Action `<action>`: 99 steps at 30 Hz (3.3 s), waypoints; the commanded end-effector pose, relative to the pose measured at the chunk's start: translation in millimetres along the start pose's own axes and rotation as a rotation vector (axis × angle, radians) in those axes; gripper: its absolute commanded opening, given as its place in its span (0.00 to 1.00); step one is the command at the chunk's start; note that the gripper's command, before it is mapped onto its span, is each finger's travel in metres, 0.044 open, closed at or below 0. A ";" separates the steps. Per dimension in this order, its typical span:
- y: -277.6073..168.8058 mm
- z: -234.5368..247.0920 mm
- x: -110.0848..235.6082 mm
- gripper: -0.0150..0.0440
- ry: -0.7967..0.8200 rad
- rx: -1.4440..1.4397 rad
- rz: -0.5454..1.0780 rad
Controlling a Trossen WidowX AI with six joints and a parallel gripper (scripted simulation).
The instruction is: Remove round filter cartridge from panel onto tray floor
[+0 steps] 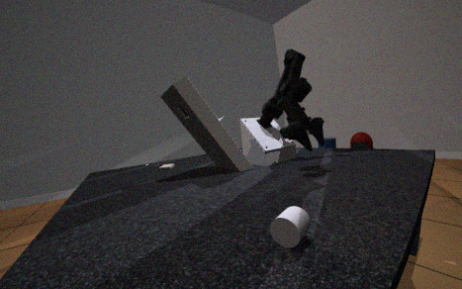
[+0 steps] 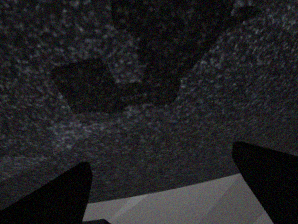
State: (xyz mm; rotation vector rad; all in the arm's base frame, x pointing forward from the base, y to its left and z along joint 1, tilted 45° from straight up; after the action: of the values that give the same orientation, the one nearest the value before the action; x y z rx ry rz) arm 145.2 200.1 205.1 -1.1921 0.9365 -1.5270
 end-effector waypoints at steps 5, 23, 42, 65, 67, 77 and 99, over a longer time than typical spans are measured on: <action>4.0 9.5 4.8 0.71 0.032 0.089 -0.018; 34.8 79.8 64.7 0.41 0.226 0.796 -0.275; 78.4 127.8 188.7 0.41 0.136 1.654 -0.839; 124.7 104.0 299.4 0.41 -0.426 2.320 -1.285; 132.1 97.7 306.6 0.41 -0.480 2.359 -1.306; 164.8 61.5 337.9 0.41 -0.770 2.533 -1.398; 172.7 58.7 340.8 0.41 -0.825 2.559 -1.409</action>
State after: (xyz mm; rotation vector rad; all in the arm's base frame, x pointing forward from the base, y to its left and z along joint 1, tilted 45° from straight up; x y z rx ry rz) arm 213.2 -175.7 142.8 0.0692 -2.3439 -1.2103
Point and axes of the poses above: the point midway between the two fingers, 35 mm back from their tips, its own x axis back along the fingers, its own z axis across the jaws, y = z × x, the point moved 7 cm from there along x, back along the fingers, and after that the axes turned 15 degrees about x, right-handed, at the moved point
